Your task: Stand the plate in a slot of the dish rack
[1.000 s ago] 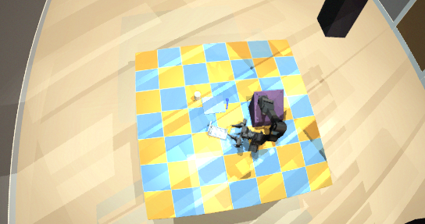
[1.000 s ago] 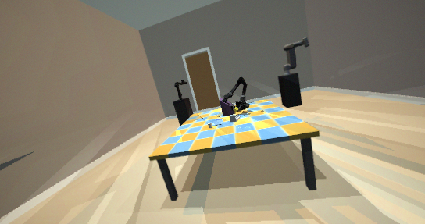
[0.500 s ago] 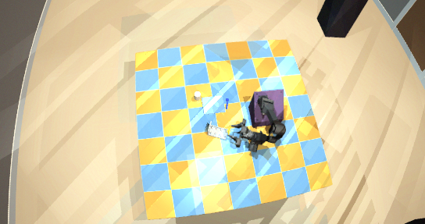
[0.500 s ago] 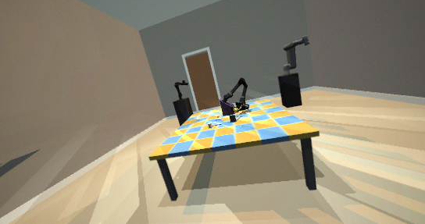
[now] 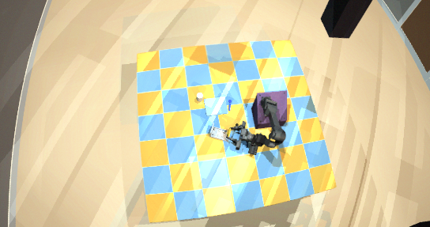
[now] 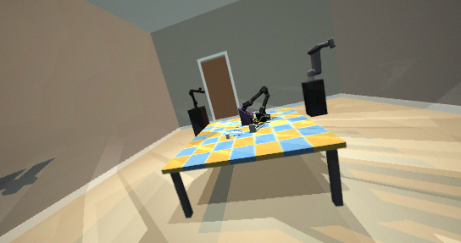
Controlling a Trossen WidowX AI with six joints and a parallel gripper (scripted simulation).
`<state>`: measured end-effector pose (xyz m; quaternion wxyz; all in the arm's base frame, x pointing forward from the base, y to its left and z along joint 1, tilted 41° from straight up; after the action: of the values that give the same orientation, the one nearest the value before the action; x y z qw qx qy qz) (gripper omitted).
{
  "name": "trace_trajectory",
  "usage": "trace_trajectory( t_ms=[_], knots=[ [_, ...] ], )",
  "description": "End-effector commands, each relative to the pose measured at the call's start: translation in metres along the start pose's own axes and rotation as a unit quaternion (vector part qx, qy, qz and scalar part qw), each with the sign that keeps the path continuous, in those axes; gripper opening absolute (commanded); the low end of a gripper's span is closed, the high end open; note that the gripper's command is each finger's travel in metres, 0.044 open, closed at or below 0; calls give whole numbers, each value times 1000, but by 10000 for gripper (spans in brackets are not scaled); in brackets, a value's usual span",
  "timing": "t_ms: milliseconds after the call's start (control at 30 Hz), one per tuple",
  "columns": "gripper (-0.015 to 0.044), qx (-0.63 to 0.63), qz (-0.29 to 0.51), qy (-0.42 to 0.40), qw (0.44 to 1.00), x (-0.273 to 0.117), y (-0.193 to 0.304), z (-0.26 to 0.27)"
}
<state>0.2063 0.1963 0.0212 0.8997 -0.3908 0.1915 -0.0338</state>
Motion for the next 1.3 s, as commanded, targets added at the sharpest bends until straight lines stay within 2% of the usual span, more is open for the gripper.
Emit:
trace_trajectory(
  t_ms=[0, 400, 600, 1100, 1267],
  knots=[
    [0, -1, 1, 1, 1000, 6, 1, 0],
    [0, 4, -2, 0, 1000, 22, -1, 1],
    [0, 8, -2, -1, 1000, 24, 20, 1],
    [0, -2, -1, 2, 1000, 24, 15, -3],
    [131, 1, 0, 1, 1000, 24, 15, -2]
  ],
)
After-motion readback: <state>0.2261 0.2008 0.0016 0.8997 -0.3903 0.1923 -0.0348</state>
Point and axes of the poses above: the point midway between the two fingers, 35 mm back from their tips, its own x axis out along the fingers, its own z axis across the jaws, y = z × x, the point moved 2 cm from there along -x, back along the fingers, and after that the axes turned 1 degree about x, right-handed, at the moved point
